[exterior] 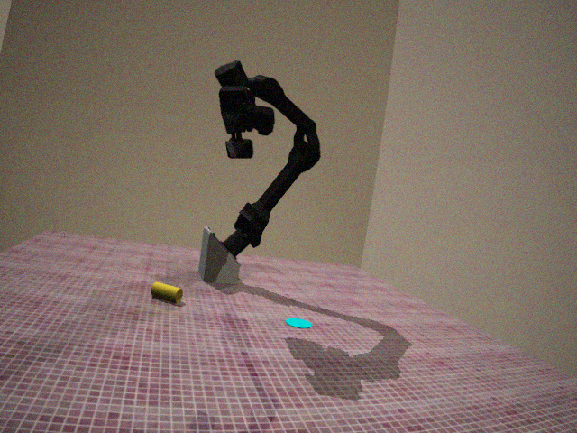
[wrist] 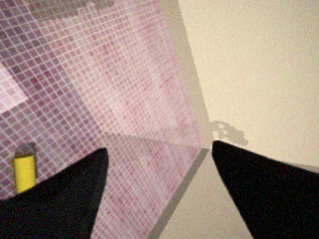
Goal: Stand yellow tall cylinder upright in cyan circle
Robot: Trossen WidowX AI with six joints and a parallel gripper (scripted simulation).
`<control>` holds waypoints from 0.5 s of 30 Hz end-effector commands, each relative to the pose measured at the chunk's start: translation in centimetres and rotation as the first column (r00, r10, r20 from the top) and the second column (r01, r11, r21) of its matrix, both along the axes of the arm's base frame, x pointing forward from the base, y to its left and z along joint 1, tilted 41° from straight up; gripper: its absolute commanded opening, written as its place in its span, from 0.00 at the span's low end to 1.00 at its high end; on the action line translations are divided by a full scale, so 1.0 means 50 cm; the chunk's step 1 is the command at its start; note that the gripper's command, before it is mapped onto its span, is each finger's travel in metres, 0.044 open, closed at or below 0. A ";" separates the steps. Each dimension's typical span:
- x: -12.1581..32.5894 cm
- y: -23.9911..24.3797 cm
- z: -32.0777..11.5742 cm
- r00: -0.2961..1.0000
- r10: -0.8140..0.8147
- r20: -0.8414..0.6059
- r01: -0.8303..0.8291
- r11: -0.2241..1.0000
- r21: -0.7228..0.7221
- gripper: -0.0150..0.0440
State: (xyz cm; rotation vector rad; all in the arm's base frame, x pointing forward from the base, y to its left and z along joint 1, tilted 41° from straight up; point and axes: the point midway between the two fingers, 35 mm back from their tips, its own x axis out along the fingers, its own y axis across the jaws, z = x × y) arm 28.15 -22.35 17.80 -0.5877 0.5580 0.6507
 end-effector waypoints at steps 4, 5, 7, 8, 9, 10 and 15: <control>0.015 0.041 -0.176 0.963 0.127 -0.239 -0.108 0.990 0.093 0.78; 0.015 0.050 -0.202 0.950 0.150 -0.274 -0.125 0.986 0.108 0.78; 0.011 0.070 -0.253 0.918 0.198 -0.343 -0.159 0.978 0.139 0.78; 0.008 0.080 -0.278 0.900 0.222 -0.376 -0.176 0.972 0.154 0.78; 0.004 0.091 -0.302 0.879 0.247 -0.408 -0.193 0.966 0.170 0.78; -0.001 0.102 -0.326 0.856 0.272 -0.439 -0.210 0.960 0.186 0.78; -0.037 0.159 -0.434 0.718 0.394 -0.573 -0.290 0.919 0.269 0.78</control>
